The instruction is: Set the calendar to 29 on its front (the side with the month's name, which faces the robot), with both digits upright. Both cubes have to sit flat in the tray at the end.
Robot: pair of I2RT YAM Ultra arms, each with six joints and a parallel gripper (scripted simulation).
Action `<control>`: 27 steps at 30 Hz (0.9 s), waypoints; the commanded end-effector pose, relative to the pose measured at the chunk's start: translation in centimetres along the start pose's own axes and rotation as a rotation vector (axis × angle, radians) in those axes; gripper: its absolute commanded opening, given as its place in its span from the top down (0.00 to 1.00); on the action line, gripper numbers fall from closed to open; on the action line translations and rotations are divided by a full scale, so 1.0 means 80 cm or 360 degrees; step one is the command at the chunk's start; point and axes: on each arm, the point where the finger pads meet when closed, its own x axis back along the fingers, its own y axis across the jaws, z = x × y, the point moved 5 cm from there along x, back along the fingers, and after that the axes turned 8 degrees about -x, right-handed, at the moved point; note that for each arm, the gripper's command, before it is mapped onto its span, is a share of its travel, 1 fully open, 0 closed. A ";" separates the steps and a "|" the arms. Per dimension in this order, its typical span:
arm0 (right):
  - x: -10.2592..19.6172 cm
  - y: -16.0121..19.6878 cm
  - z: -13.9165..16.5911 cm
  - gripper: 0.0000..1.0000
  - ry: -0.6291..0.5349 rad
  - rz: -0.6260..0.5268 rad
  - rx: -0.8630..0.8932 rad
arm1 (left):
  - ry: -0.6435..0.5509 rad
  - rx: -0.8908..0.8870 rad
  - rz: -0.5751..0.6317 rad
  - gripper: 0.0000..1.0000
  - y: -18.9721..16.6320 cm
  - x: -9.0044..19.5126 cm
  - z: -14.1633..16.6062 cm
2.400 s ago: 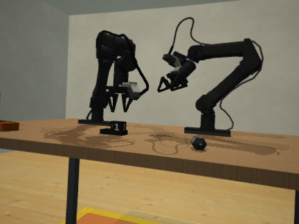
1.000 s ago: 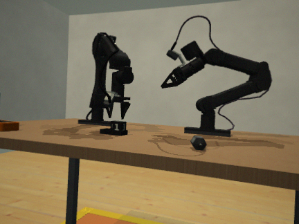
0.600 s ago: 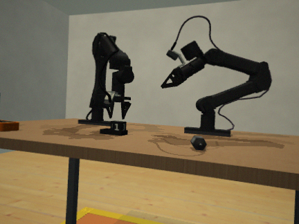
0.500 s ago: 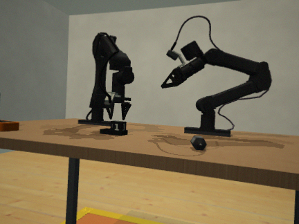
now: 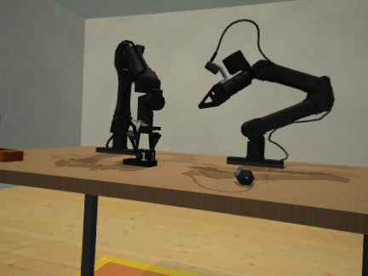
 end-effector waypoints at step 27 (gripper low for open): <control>-0.006 0.003 -0.001 0.77 -0.0049 -0.0052 0.0010 | -0.0049 -0.0003 0.0003 0.00 0.000 0.002 -0.003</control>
